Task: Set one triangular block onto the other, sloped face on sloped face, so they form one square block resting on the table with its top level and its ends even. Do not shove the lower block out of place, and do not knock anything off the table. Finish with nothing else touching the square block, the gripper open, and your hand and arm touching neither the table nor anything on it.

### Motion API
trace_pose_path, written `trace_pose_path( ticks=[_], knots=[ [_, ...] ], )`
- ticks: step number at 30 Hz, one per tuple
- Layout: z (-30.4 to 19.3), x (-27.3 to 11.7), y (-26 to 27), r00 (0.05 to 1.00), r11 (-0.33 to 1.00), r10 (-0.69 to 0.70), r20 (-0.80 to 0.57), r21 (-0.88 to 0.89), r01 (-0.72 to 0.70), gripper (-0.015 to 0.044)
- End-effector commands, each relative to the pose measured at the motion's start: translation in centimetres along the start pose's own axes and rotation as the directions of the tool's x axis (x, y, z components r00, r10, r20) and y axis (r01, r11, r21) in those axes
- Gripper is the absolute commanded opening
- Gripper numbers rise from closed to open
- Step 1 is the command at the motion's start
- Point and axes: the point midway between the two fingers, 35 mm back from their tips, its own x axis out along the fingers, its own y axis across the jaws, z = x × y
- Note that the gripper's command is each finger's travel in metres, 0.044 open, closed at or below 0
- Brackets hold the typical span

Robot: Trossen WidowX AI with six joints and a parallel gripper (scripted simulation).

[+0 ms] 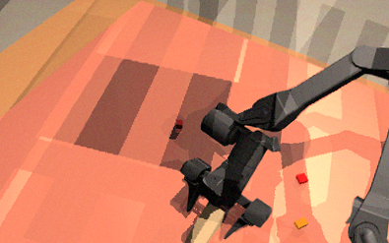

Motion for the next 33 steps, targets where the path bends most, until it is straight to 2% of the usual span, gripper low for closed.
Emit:
trace_pose_path(
  ticks=[1, 12, 18, 22, 29, 33],
  knots=[
    [0.13, 0.61, 0.29, 1.000, 1.000, 0.008, 0.006, -0.005, -0.008, 0.0440],
    [0.13, 0.61, 0.29, 1.000, 1.000, 0.008, 0.006, -0.005, -0.008, 0.0151],
    [0.13, 0.61, 0.29, 1.000, 1.000, 0.008, 0.006, -0.005, -0.008, 0.0111],
    [0.16, 0.55, 0.29, 1.000, 1.000, 0.008, 0.005, -0.004, -0.008, 0.0006],
    [0.29, 0.36, 0.30, 1.000, 1.000, 0.009, -0.003, -0.002, -0.009, 0.0000],
    [0.94, 0.31, 0.35, 0.995, 1.000, 0.012, -0.096, -0.003, -0.012, 0.0000]
  ],
)
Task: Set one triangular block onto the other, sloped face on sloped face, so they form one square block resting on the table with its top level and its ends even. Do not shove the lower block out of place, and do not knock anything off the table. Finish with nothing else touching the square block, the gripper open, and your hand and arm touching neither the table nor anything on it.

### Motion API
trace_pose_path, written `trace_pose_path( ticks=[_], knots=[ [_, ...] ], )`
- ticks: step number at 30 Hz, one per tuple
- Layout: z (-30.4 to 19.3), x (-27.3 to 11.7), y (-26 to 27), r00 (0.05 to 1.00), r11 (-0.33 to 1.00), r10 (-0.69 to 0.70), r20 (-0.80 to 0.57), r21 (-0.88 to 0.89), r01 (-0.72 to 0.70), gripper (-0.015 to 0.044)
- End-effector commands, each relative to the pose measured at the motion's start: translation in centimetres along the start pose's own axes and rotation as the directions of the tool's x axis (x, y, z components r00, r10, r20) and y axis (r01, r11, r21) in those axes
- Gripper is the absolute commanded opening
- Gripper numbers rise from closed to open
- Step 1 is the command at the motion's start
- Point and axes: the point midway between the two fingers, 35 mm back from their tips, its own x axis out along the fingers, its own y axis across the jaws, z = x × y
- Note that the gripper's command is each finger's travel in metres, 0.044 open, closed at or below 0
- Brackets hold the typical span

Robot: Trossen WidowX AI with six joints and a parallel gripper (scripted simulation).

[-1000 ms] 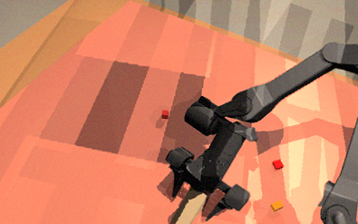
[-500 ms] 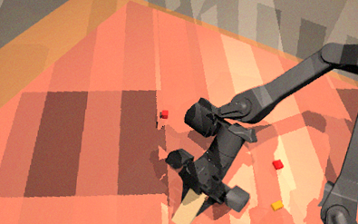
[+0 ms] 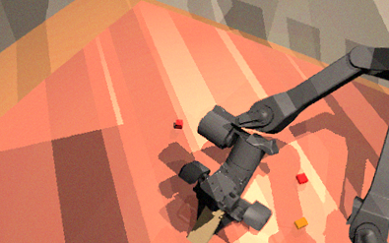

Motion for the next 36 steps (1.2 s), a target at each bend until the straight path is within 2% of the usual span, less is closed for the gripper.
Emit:
trace_pose_path(
  ticks=[1, 9, 18, 27, 36],
  knots=[
    [0.7, -0.2, 0.0, 0.997, 1.000, -0.002, -0.083, -0.005, 0.001, 0.0000],
    [2.3, -0.4, 0.0, 0.958, 1.000, -0.003, -0.285, -0.004, 0.002, 0.0000],
    [4.1, -0.3, 0.0, 0.867, 1.000, -0.004, -0.498, -0.003, 0.003, 0.0000],
    [5.8, 0.3, 0.1, 0.727, 1.000, -0.006, -0.686, -0.003, 0.005, 0.0000],
    [7.3, 1.1, 0.1, 0.548, 1.000, -0.006, -0.837, -0.003, 0.007, 0.0000]
  ],
)
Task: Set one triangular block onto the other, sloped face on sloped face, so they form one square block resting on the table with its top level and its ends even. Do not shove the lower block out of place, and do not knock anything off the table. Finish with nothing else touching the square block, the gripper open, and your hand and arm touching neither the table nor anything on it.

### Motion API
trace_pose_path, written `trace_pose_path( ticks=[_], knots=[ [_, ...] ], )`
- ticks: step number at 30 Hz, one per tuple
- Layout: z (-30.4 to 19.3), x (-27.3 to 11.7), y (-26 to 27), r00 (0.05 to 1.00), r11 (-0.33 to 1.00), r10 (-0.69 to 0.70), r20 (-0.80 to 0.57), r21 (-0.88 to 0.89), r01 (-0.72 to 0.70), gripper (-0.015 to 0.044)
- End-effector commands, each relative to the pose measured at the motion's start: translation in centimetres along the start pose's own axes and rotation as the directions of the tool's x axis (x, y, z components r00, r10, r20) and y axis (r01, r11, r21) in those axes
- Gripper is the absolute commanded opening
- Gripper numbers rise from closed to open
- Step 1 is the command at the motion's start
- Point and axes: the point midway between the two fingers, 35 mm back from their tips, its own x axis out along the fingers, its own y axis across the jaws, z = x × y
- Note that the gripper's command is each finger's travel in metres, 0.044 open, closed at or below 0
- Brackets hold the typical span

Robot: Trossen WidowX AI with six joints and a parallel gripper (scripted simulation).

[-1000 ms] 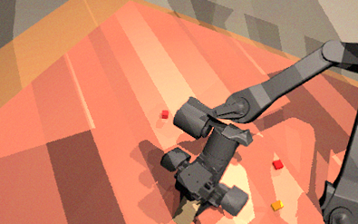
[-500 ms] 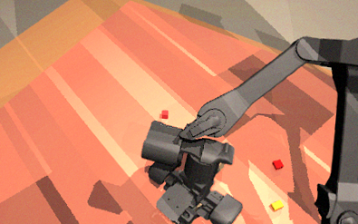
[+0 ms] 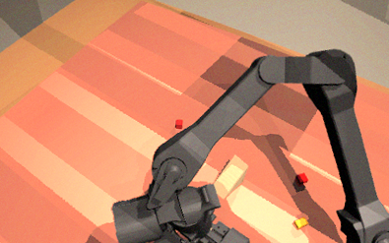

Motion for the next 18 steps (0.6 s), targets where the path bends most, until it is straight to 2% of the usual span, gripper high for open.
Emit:
trace_pose_path(
  ticks=[1, 8, 11, 12, 18],
  knots=[
    [0.8, -0.3, -0.1, 0.995, 1.000, -0.014, -0.101, 0.000, 0.014, 0.0000],
    [2.1, -0.5, -0.1, 0.960, 1.000, -0.014, -0.280, 0.001, 0.015, 0.0000],
    [2.6, -0.6, -0.1, 0.952, 1.000, -0.015, -0.306, -0.006, 0.014, 0.0000],
    [2.1, -0.4, 0.0, 0.964, 1.000, -0.002, -0.266, -0.002, 0.002, 0.0026],
    [2.1, -0.4, 0.0, 0.964, 1.000, -0.002, -0.266, -0.002, 0.002, 0.0184]
  ],
)
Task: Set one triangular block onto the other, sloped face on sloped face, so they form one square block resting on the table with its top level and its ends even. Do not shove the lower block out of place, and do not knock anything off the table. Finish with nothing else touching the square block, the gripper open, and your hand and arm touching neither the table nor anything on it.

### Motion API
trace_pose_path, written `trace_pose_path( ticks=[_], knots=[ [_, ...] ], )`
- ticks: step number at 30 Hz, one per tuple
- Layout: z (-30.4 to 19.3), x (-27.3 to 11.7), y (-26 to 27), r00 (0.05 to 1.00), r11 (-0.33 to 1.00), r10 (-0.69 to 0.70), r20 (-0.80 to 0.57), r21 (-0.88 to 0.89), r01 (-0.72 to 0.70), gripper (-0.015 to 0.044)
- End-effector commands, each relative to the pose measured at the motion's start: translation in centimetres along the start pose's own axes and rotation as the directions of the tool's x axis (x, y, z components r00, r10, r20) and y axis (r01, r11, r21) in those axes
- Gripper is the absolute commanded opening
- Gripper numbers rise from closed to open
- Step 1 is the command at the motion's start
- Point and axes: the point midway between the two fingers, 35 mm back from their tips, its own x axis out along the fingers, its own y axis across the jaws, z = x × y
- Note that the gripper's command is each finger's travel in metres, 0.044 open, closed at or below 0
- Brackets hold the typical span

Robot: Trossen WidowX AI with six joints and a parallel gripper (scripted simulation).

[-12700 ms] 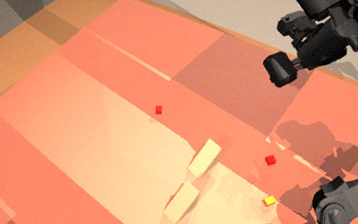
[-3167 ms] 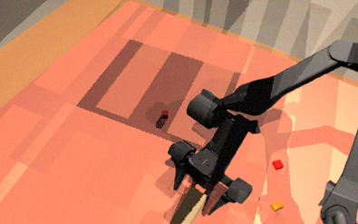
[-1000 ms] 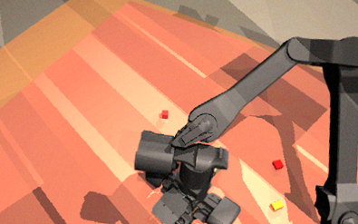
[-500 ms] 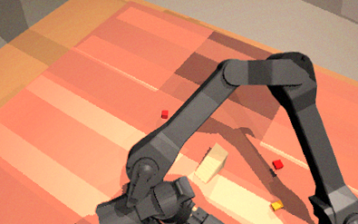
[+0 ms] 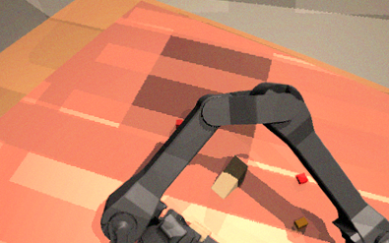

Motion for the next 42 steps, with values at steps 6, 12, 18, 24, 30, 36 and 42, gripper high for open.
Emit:
trace_pose_path(
  ticks=[6, 12, 18, 24, 30, 36, 42],
  knots=[
    [-0.1, -0.1, 0.0, 1.000, 1.000, 0.002, 0.005, 0.001, -0.002, 0.0341],
    [-0.1, -0.1, 0.0, 1.000, 1.000, 0.002, 0.005, 0.001, -0.002, 0.0440],
    [-0.2, -0.3, -0.1, 1.000, 1.000, 0.000, 0.008, 0.000, 0.000, 0.0440],
    [-4.5, -6.8, 0.0, 0.986, 0.995, -0.084, 0.146, -0.037, 0.090, 0.0440],
    [-5.7, -8.4, 0.4, 0.977, 0.992, -0.110, 0.185, -0.046, 0.120, 0.0440],
    [-0.3, -9.5, -0.1, 0.982, 0.996, -0.086, 0.169, -0.022, 0.091, 0.0440],
    [3.9, -9.9, 0.4, 0.986, 0.998, -0.060, 0.157, -0.015, 0.063, 0.0440]
  ],
)
